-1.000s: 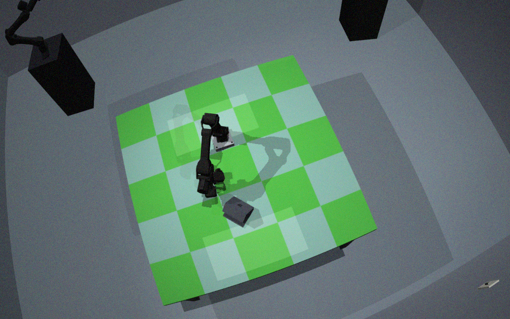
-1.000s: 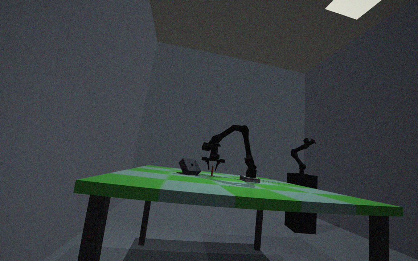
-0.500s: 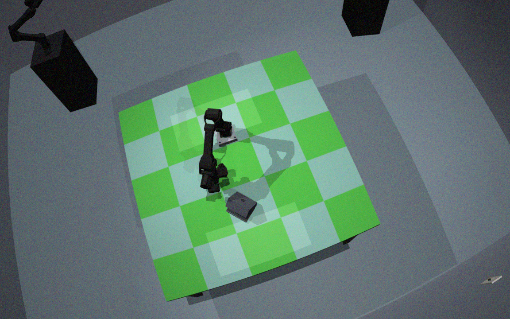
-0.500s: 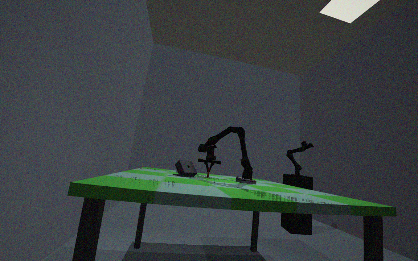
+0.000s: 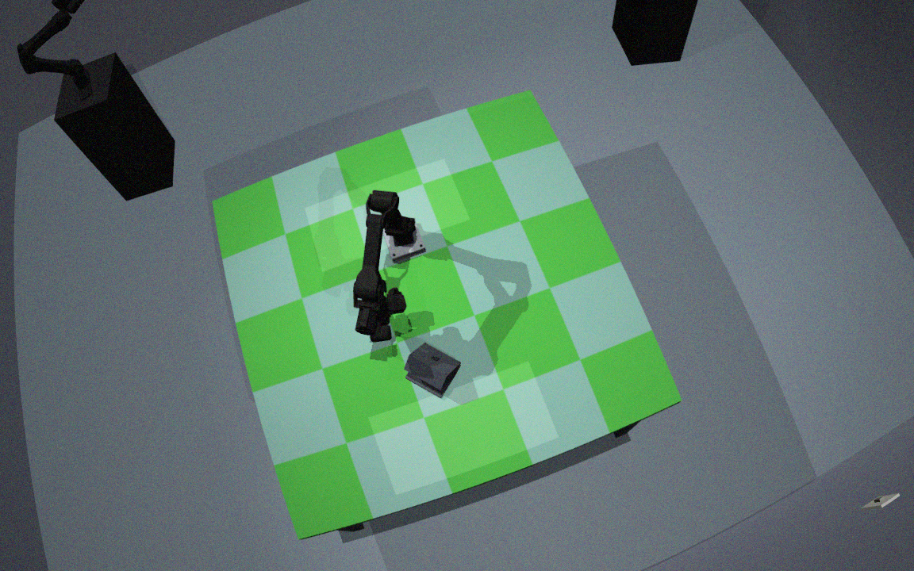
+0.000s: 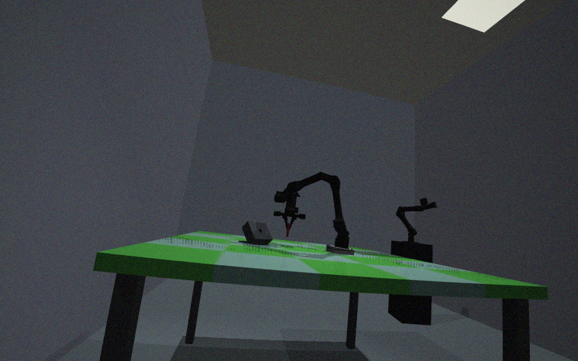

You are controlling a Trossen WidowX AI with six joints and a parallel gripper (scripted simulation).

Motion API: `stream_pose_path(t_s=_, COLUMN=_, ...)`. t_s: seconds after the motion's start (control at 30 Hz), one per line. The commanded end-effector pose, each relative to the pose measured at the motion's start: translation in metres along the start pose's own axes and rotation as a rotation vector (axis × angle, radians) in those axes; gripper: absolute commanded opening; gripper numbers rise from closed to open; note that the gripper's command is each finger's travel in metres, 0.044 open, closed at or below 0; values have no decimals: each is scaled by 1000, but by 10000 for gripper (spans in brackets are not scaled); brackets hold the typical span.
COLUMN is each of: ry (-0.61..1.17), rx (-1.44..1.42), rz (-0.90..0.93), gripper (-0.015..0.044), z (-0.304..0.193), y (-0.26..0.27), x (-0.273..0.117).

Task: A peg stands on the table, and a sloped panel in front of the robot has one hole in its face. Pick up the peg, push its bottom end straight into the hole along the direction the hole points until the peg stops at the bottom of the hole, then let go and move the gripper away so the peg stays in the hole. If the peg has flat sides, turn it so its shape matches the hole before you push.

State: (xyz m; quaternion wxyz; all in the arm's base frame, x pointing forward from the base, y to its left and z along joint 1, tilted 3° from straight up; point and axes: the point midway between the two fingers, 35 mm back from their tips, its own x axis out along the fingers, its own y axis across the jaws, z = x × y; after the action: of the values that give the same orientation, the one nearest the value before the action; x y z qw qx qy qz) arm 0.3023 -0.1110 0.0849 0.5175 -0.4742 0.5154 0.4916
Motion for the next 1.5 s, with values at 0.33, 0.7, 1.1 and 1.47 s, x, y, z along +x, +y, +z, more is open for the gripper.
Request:
stream_pose_path(t_s=0.33, ry=10, rx=-10, rz=3, gripper=0, z=2, y=-2, x=-29)
stream_pose_path(t_s=0.7, ry=58, rx=-69, rz=-2, gripper=0, z=11, y=-8, x=-28)
stream_pose_path(t_s=1.1, ry=112, rx=-134, rz=-11, gripper=0, z=22, y=-15, x=-28)
stream_pose_path(t_s=1.47, ry=161, rx=-193, rz=-22, gripper=0, z=33, y=-20, x=-28)
